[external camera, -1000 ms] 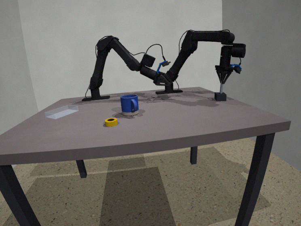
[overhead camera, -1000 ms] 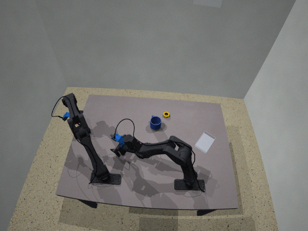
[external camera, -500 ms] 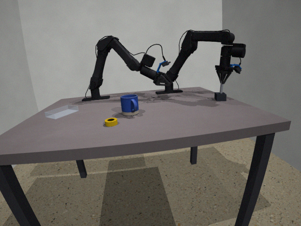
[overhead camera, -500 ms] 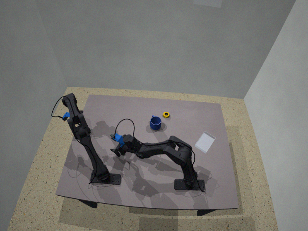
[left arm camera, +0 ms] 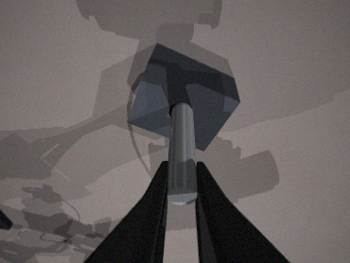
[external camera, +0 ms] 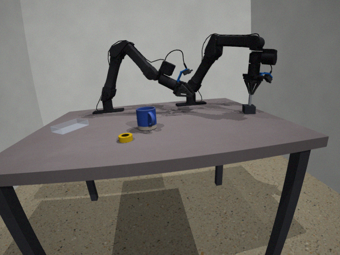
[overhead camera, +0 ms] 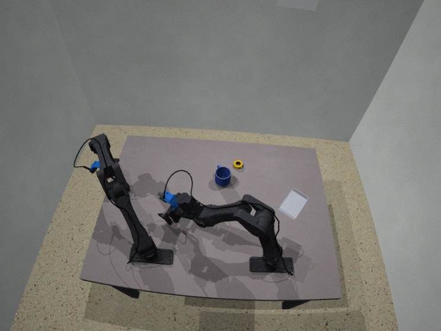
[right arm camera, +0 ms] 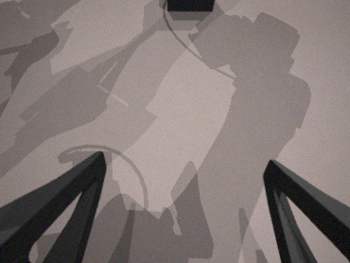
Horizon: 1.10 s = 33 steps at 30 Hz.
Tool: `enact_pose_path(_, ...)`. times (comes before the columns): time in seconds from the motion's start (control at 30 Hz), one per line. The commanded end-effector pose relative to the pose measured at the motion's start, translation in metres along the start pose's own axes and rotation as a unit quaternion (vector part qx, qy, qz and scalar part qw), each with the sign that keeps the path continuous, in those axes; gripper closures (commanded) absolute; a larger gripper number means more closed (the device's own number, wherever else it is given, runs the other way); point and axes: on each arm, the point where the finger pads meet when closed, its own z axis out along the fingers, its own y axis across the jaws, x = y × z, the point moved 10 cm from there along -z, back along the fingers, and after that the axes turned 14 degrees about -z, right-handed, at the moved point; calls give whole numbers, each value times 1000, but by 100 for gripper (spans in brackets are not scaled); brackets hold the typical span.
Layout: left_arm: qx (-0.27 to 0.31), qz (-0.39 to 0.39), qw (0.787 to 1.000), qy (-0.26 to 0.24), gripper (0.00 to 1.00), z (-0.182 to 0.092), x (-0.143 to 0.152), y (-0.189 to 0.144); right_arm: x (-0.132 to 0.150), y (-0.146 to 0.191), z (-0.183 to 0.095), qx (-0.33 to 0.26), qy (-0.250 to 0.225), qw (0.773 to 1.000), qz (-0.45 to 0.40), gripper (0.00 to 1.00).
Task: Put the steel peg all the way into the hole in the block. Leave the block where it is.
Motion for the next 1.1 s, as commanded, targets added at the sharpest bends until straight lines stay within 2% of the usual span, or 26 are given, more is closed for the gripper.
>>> enact_pose_path(0.0, -5, 1, 1000, -5, 100, -4, 5, 4, -7, -3, -2, 3, -11, 1000, 1, 0)
enact_pose_path(0.53, 2, 1, 1000, -6, 100, -17, 7, 6, -7, -3, -2, 3, -11, 1000, 1, 0)
enact_pose_path(0.57, -4, 1, 1000, -1, 100, -10, 5, 6, -7, -3, -2, 3, -11, 1000, 1, 0)
enact_pose_path(1.07, 1, 1, 1000, -2, 100, -4, 4, 4, -7, -3, -2, 3, -11, 1000, 1, 0)
